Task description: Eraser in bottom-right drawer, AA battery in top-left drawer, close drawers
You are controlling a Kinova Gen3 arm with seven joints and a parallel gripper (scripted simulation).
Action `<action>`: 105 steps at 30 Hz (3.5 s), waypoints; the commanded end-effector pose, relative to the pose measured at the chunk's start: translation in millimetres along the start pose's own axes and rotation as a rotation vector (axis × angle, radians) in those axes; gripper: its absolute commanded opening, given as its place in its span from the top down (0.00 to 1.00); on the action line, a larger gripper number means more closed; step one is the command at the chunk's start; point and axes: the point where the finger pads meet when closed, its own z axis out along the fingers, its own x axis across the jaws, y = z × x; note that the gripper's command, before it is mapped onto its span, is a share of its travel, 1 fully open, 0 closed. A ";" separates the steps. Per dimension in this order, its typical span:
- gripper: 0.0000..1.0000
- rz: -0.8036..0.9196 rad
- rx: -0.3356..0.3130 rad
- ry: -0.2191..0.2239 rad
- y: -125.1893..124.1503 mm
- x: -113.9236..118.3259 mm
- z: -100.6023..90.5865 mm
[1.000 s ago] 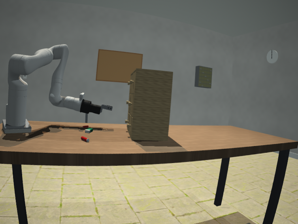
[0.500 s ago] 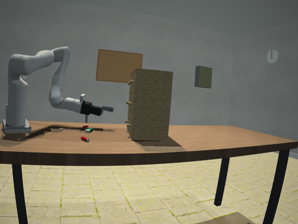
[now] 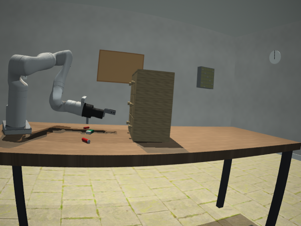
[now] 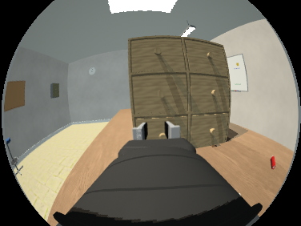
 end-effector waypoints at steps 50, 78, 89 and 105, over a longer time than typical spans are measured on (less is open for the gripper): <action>0.33 -0.008 -0.001 0.007 20.4 79.6 24.6; 0.33 -0.008 -0.001 0.007 30.2 118.9 36.9; 0.33 -0.008 -0.001 0.007 33.4 131.8 40.9; 0.33 -0.008 -0.001 0.007 38.1 150.3 46.7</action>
